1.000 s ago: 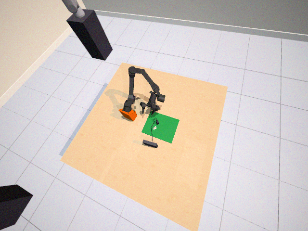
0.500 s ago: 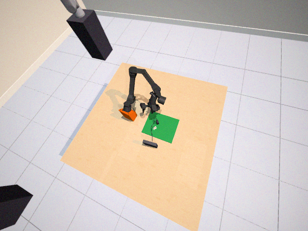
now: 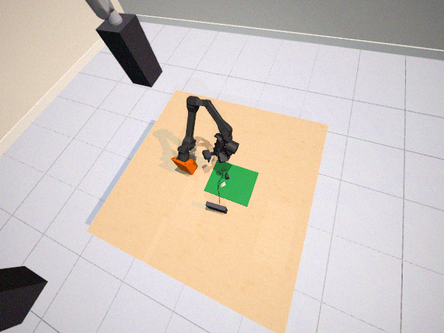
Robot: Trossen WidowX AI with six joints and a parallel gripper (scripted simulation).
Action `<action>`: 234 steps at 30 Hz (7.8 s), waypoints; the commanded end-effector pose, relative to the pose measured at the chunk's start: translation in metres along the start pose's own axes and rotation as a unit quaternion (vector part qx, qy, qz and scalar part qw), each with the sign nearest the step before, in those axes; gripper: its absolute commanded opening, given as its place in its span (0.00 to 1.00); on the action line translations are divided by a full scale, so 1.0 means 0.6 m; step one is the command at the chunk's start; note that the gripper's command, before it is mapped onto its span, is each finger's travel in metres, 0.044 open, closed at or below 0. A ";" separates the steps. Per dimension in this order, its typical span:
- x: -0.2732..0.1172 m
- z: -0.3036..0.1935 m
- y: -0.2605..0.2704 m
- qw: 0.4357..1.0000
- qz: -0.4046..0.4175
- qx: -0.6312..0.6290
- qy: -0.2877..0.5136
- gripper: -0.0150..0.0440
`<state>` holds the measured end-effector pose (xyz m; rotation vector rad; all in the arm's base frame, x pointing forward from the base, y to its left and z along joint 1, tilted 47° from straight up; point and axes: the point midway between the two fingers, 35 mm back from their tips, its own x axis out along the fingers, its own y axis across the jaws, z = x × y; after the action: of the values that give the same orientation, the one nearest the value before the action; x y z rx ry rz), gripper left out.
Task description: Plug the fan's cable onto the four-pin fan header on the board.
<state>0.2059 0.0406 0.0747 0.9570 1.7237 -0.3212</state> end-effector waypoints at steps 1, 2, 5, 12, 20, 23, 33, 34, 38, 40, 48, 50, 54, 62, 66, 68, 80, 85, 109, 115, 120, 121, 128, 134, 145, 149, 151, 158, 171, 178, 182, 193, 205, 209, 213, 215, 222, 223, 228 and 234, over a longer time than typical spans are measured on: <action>-0.014 0.005 0.008 0.999 0.039 -0.016 0.018 1.00; -0.017 0.006 0.009 0.998 0.048 -0.019 0.021 1.00; -0.027 0.009 0.013 0.996 0.077 -0.030 0.031 1.00; -0.053 0.019 0.021 0.987 0.148 -0.054 0.042 1.00; -0.064 0.023 0.022 0.980 0.181 -0.064 0.043 1.00; -0.064 0.023 0.022 0.980 0.181 -0.064 0.043 1.00; -0.111 0.197 -0.005 0.978 0.197 0.026 0.058 1.00; -0.112 0.207 -0.009 0.978 0.199 0.031 0.059 1.00; -0.113 0.211 -0.010 0.978 0.199 0.033 0.059 1.00; -0.113 0.211 -0.010 0.978 0.199 0.033 0.059 1.00; 0.003 0.203 0.043 0.978 0.199 0.033 0.058 1.00; 0.035 0.194 0.055 0.977 0.201 0.033 0.060 1.00; 0.039 0.192 0.057 0.977 0.201 0.032 0.060 1.00; 0.047 0.192 0.060 0.977 0.201 0.033 0.060 1.00; 0.057 0.192 0.065 0.977 0.201 0.033 0.060 1.00; 0.062 0.191 0.067 0.977 0.201 0.033 0.060 1.00; 0.092 0.188 0.080 0.977 0.201 0.033 0.060 1.00; 0.104 0.185 0.086 0.977 0.201 0.033 0.060 1.00; 0.111 0.184 0.091 0.977 0.201 0.028 0.058 0.33; 0.107 0.185 0.089 0.977 0.201 0.028 0.058 0.25; 0.036 0.194 0.057 0.977 0.201 0.032 0.060 0.25; 0.036 0.194 0.057 0.977 0.201 0.032 0.060 0.25; 0.038 0.196 0.055 0.978 0.202 0.007 0.055 0.25; 0.042 0.202 0.048 0.973 0.207 -0.094 0.033 0.25; 0.049 0.213 0.035 0.938 0.209 -0.276 -0.007 0.25; 0.052 0.216 0.030 0.917 0.208 -0.340 -0.021 0.25; 0.053 0.218 0.027 0.905 0.207 -0.371 -0.028 0.25; 0.058 0.224 0.019 0.853 0.202 -0.478 -0.053 0.25; 0.066 0.235 0.003 0.725 0.185 -0.656 -0.097 0.25; 0.071 0.240 -0.006 0.641 0.172 -0.739 -0.118 0.25; 0.074 0.242 -0.010 0.602 0.166 -0.771 -0.127 0.25; 0.073 0.243 -0.008 0.579 0.162 -0.788 -0.132 0.25; 0.068 0.242 -0.001 0.578 0.162 -0.789 -0.132 0.25; 0.068 0.242 -0.001 0.578 0.162 -0.789 -0.132 0.25; 0.067 0.241 0.001 0.581 0.162 -0.787 -0.131 0.25; 0.067 0.241 0.001 0.581 0.162 -0.787 -0.131 0.25; 0.096 0.237 0.014 0.583 0.163 -0.785 -0.131 0.25; 0.100 0.236 0.016 0.583 0.163 -0.785 -0.131 0.25; 0.100 0.236 0.016 0.583 0.163 -0.785 -0.131 0.25; 0.101 0.236 0.014 0.584 0.163 -0.784 -0.131 0.25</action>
<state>0.3035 -0.0173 -0.0300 -0.2037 0.8575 1.1537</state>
